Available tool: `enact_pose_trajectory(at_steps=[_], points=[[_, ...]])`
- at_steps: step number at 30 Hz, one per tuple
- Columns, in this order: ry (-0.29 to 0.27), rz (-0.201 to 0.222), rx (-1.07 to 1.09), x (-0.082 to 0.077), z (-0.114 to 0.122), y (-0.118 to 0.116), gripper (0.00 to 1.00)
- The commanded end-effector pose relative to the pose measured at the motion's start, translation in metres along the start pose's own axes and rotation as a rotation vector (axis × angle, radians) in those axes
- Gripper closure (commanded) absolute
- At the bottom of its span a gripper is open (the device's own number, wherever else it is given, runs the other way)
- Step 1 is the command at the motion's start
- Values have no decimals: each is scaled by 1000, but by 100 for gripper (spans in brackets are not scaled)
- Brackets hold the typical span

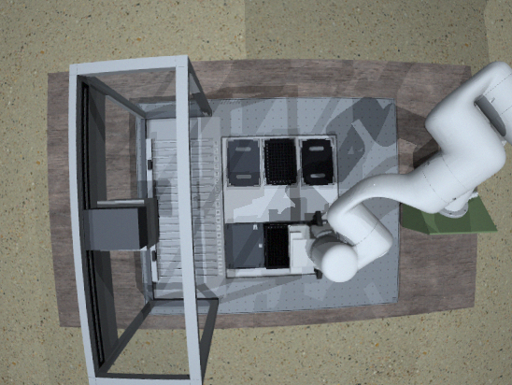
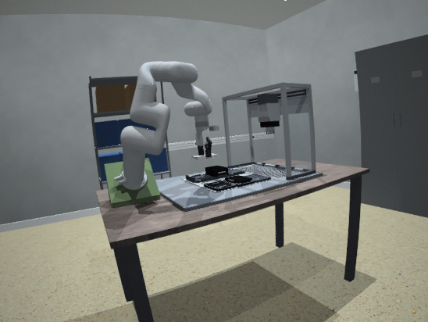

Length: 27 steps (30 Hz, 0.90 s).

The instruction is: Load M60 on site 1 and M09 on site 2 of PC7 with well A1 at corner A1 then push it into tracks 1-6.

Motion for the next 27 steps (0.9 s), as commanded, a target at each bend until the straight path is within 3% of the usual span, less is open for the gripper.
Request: enact_pose_trajectory(at_steps=[1,5,10,27], points=[[5,-4,2,-2,11,-15,100],[5,-4,3,-2,24,-29,100],[5,-4,3,-2,24,-29,100],[4,-5,503,-2,24,-29,100]])
Point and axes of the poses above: the point where the finger pads meet when closed, its own x axis out along the fingers, its own y axis across the jaws, z = x × y, the point moved 4 cm from there along -x, back along the fingers, and after that the axes turned 3 degrees about x, right-handed, at the moved point
